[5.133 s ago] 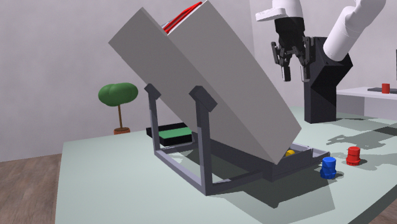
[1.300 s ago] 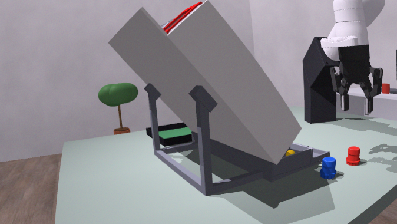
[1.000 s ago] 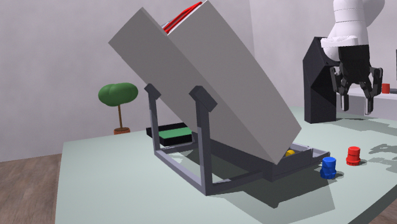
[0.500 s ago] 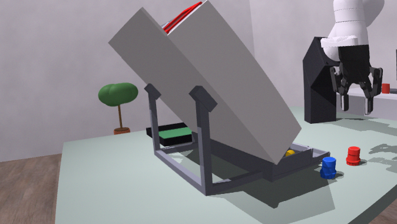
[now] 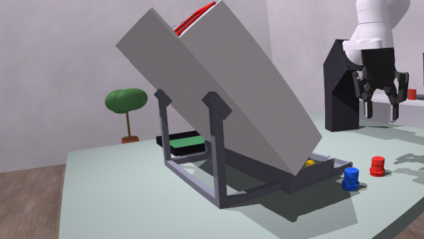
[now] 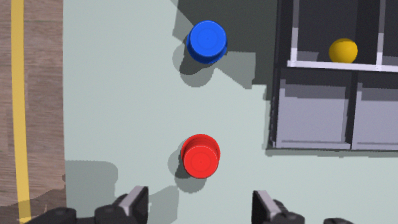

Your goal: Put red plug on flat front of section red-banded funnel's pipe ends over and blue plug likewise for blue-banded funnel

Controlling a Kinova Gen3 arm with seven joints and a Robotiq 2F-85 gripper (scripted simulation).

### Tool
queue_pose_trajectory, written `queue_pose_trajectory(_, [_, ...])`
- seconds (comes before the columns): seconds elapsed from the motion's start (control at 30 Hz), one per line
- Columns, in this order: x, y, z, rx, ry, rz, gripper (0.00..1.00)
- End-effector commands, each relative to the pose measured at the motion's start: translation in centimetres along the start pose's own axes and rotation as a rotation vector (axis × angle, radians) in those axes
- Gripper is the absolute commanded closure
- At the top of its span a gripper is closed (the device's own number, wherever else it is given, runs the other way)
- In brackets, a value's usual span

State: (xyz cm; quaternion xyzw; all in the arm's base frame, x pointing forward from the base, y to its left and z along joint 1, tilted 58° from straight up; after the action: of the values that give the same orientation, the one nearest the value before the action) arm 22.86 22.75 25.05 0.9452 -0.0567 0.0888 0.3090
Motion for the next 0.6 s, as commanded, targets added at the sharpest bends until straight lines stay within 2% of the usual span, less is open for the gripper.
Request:
queue_pose_trajectory(0.0, [-0.4,0.0,0.2,0.034,0.000,0.087,0.30])
queue_pose_trajectory(0.4, [-0.4,0.0,0.2,0.034,0.000,0.087,0.30])
queue_pose_trajectory(0.43, [0.3,-7.0,-0.1,0.033,0.000,0.087,0.30])
queue_pose_trajectory(0.57, [0.3,-7.6,-0.2,0.033,0.000,0.087,0.30])
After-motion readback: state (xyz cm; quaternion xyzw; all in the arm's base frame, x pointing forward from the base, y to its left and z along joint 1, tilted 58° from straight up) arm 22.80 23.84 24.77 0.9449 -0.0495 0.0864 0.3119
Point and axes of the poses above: the point where the finger pads meet when closed, its own y axis back along the fingers, its own z axis across the jaws, x = y × z, the point moved 4 cm from there along y, back along the fingers, and after that the axes turned 8 degrees about -y, right-handed, at the moved point
